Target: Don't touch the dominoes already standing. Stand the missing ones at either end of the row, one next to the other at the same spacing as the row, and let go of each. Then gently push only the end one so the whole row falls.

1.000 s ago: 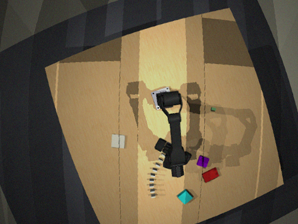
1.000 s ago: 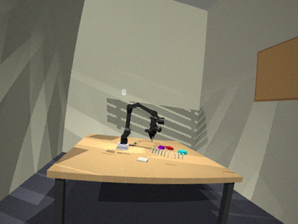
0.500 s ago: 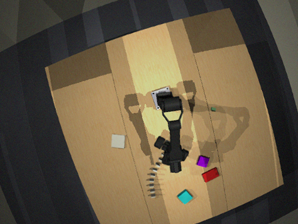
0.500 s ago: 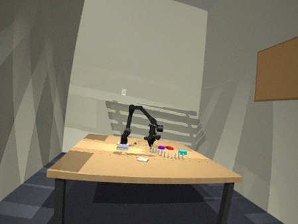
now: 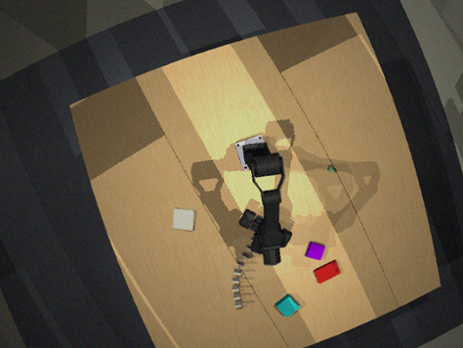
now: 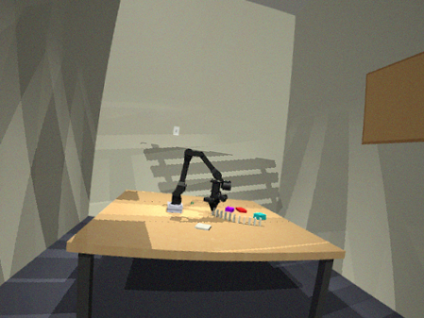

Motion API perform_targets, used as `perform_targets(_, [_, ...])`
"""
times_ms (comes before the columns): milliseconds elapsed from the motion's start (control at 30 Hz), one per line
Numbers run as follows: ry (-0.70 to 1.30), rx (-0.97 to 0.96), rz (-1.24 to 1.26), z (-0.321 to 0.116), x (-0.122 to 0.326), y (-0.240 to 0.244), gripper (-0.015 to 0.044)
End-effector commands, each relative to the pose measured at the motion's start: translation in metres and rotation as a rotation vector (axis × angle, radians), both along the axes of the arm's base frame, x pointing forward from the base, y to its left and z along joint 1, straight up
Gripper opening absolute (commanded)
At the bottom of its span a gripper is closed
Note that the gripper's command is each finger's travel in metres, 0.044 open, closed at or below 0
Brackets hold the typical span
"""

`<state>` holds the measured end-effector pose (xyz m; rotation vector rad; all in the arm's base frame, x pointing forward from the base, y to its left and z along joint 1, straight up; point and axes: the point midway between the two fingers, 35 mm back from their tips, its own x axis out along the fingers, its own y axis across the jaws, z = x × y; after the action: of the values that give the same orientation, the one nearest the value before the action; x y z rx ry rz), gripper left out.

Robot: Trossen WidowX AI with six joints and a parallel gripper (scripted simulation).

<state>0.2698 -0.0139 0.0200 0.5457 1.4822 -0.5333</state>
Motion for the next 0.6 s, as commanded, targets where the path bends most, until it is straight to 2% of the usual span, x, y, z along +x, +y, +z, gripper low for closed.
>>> perform_targets(0, [0.003, -0.002, -0.006, -0.002, 0.0, 0.0, 0.0133])
perform_targets(367, [0.003, -0.002, -0.006, -0.002, 0.0, 0.0, 0.0422])
perform_targets(400, [0.003, -0.002, -0.006, -0.002, 0.0, 0.0, 0.044])
perform_targets(500, [0.003, -0.002, -0.006, 0.001, 0.0, 0.0, 0.044])
perform_targets(567, [0.003, -0.002, -0.005, 0.021, 0.004, -0.001, 0.044])
